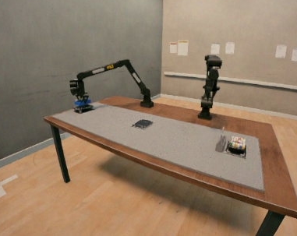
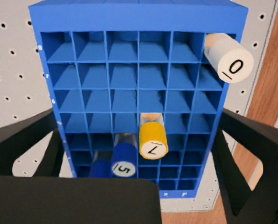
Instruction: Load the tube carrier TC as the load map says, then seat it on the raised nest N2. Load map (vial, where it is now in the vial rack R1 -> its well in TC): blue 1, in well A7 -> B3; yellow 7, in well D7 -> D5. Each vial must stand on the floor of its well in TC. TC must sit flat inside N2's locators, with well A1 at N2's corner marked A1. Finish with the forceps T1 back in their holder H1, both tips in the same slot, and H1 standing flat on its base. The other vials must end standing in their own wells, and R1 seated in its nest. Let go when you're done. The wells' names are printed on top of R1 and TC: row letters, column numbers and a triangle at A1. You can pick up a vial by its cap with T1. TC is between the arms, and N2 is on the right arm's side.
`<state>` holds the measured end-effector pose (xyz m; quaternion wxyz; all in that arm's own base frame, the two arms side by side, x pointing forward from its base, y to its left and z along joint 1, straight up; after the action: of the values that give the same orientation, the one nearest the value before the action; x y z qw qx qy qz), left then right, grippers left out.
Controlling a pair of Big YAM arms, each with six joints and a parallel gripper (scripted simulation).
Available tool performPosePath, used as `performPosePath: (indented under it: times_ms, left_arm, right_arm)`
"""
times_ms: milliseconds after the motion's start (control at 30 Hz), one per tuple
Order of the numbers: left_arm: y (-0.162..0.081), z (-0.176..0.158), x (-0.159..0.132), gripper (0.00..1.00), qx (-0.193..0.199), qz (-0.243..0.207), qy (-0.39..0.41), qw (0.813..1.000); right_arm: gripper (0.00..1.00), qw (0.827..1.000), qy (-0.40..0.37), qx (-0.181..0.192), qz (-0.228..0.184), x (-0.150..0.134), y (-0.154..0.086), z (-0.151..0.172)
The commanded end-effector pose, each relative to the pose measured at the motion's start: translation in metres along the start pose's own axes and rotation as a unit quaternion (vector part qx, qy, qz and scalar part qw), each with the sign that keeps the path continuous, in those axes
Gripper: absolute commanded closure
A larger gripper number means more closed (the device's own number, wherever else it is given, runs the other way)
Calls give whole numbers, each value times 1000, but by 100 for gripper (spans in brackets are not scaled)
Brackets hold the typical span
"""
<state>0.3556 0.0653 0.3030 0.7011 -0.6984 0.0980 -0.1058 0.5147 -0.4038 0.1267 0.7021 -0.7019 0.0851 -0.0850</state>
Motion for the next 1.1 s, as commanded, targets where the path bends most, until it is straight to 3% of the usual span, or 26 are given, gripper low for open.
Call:
performPosePath:
  times_ms: [0,1067]
  left_arm:
    - [2,-6,-1,76,-3,5,3,1000]
    - [2,-6,-1,76,-3,5,3,1000]
  right_arm:
    - [100,1000,1,-5,-10,8,-6,6]
    - [100,1000,1,-3,-7,7,6,6]
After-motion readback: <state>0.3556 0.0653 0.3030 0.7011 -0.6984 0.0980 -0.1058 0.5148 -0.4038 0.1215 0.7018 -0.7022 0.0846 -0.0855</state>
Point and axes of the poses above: on each arm, the point where the finger pads meet when closed, its own y axis out along the fingers, its own z axis across the jaws, x = y × z, the point moved 6 cm from there along -y, back along the fingers, and after that the axes turned 14 degrees about y, right-handed, at the moved point
